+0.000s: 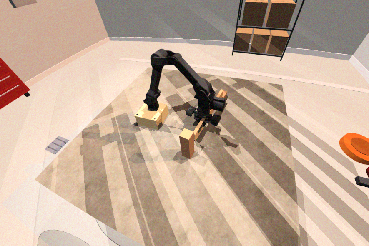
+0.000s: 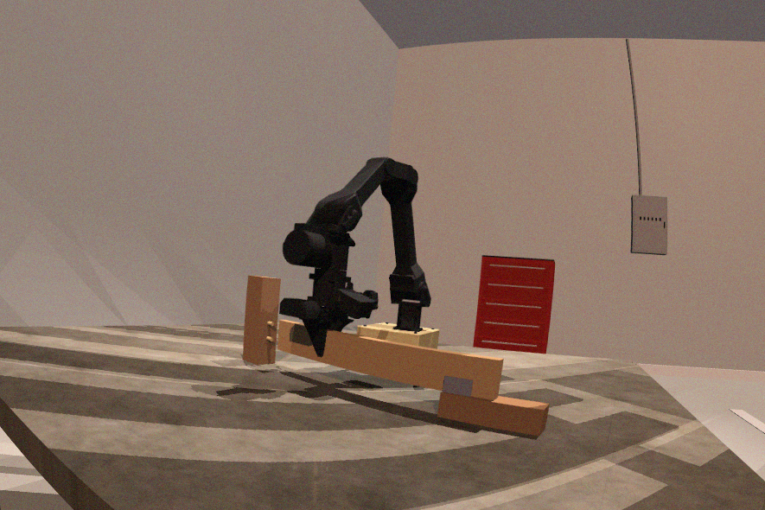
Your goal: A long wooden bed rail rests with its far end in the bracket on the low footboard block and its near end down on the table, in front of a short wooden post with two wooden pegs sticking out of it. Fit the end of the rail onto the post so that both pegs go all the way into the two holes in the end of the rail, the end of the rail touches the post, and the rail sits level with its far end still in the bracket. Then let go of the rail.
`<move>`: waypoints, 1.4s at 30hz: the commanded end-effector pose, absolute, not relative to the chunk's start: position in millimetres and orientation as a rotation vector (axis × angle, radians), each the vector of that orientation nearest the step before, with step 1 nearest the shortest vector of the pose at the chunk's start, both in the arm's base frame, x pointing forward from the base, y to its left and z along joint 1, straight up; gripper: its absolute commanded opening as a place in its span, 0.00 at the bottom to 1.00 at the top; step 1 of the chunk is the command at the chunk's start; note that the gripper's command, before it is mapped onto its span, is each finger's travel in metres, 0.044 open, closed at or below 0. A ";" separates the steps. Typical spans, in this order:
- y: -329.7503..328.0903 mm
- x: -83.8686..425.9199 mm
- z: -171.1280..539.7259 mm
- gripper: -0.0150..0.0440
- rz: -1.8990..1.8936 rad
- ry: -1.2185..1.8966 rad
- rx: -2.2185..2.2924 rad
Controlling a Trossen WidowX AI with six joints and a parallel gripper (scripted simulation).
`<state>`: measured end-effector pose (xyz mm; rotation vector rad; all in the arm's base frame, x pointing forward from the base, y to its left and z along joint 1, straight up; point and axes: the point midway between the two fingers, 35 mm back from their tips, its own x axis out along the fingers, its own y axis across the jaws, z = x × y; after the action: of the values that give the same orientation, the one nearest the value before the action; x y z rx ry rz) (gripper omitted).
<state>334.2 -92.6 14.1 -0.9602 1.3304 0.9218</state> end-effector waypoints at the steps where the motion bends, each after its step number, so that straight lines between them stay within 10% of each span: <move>1: -94.9 334.4 14.1 0.25 0.920 1.328 -0.966; 42: -106.4 329.2 16.2 0.25 0.919 1.329 -0.966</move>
<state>329.4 -105.1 15.1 -0.9626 1.3333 0.9188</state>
